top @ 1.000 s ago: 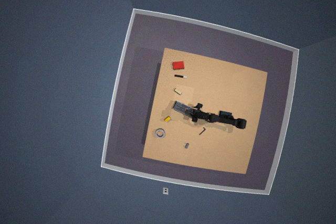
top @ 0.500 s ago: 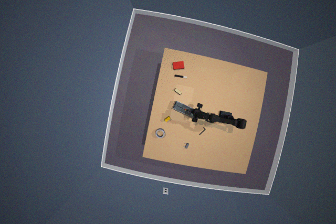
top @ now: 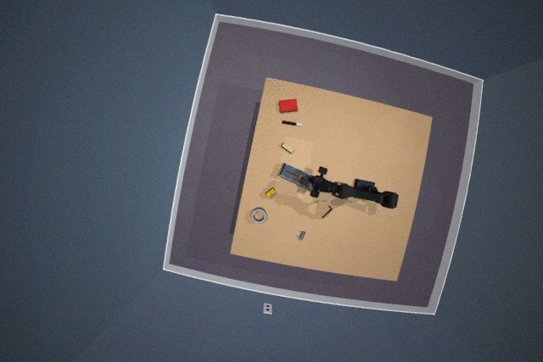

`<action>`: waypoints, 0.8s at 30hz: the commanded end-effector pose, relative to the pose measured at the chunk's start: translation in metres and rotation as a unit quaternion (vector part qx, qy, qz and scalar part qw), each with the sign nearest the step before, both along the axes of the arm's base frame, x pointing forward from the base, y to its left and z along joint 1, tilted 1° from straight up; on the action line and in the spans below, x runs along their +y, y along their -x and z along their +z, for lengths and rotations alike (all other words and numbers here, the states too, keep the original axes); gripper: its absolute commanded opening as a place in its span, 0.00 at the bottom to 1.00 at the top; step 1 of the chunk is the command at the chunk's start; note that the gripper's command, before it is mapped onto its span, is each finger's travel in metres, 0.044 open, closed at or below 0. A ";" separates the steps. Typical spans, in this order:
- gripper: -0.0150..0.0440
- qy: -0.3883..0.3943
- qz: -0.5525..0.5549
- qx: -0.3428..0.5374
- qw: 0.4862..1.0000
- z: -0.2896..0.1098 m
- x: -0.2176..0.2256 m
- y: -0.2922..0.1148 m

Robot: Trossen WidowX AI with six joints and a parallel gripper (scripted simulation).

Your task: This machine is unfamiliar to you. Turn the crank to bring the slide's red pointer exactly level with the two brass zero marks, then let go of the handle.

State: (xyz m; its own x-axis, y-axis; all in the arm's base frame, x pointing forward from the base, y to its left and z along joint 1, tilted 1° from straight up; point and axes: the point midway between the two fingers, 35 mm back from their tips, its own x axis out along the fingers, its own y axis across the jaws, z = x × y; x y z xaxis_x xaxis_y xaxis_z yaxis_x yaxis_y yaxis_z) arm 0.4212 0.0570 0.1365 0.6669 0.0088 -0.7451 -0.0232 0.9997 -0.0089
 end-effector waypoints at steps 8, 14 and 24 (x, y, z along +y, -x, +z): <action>0.57 0.000 0.000 0.000 1.000 0.000 0.000 0.000; 0.83 0.000 0.000 0.000 1.000 0.000 0.000 0.000; 0.78 0.000 0.000 0.000 1.000 0.000 0.000 0.000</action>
